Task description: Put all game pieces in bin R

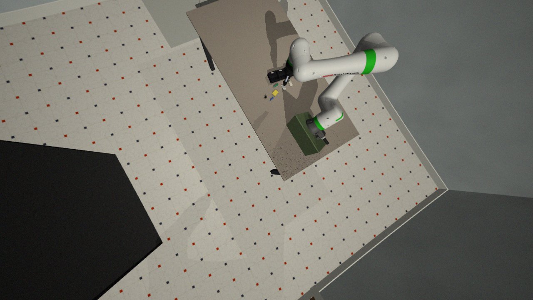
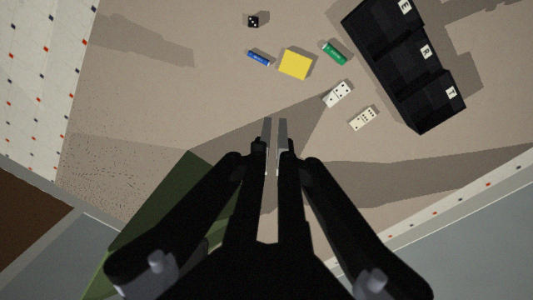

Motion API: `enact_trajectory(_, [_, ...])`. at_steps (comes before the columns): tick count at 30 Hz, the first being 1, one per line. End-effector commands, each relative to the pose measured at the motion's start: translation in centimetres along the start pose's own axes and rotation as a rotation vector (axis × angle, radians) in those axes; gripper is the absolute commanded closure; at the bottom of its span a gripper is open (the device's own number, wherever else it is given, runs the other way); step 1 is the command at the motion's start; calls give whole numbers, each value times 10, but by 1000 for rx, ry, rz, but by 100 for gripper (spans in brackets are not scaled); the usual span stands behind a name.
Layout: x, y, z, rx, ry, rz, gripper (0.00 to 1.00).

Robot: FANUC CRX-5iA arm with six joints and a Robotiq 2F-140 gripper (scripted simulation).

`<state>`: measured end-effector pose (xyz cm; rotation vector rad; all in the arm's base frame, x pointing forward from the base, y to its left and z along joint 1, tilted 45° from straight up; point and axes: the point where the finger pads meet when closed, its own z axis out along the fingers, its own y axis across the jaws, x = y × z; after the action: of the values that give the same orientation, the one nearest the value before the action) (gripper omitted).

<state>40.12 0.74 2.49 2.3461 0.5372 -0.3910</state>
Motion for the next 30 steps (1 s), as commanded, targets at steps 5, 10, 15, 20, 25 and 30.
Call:
enact_trajectory(5, [13,27,2,-7,5,258,95])
enact_trajectory(10, [20,45,4,-8,7,408,95])
enact_trajectory(15, [27,67,6,-11,9,556,95])
enact_trajectory(20, [29,73,7,-13,11,638,95])
enact_trajectory(25, [29,73,7,-13,11,638,95])
enact_trajectory(30, [26,87,15,-13,11,738,95])
